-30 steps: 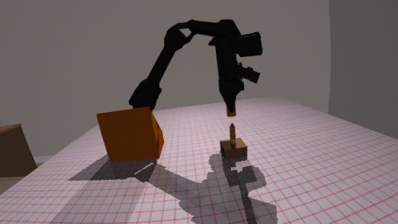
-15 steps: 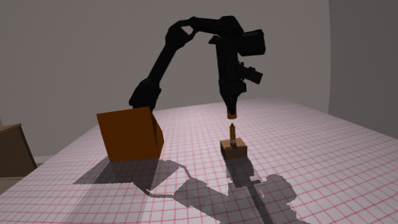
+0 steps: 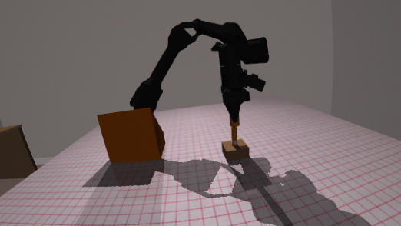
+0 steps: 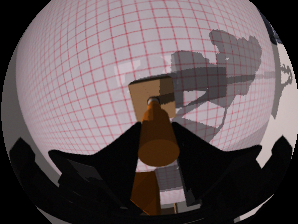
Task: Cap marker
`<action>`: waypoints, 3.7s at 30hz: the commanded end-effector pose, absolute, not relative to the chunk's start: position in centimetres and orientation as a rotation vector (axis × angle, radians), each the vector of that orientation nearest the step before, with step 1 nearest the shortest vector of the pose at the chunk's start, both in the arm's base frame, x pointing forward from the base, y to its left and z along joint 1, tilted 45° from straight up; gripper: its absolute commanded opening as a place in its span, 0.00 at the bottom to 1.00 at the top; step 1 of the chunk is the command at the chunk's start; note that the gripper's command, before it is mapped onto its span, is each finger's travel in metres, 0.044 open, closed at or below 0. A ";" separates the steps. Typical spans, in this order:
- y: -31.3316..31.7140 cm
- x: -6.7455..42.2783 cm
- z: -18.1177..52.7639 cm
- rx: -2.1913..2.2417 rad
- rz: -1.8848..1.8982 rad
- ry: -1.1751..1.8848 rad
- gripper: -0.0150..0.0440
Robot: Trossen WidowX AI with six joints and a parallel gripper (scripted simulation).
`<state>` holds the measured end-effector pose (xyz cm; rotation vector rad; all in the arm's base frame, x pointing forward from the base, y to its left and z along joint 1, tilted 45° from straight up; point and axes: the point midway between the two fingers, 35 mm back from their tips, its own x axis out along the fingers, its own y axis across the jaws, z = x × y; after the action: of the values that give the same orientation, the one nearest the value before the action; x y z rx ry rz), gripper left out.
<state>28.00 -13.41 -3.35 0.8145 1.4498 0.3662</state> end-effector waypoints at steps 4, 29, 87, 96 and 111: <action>-12.5 28.0 -4.3 0.826 0.367 1.455 0.25; -10.7 28.2 -6.1 0.828 0.369 1.454 0.25; -10.7 28.2 -6.1 0.828 0.369 1.454 0.25; -10.8 28.2 -6.0 0.823 0.371 1.454 0.30; -10.8 28.2 -6.0 0.823 0.371 1.454 0.97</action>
<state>28.22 -10.76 -6.02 0.8232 1.4541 0.3715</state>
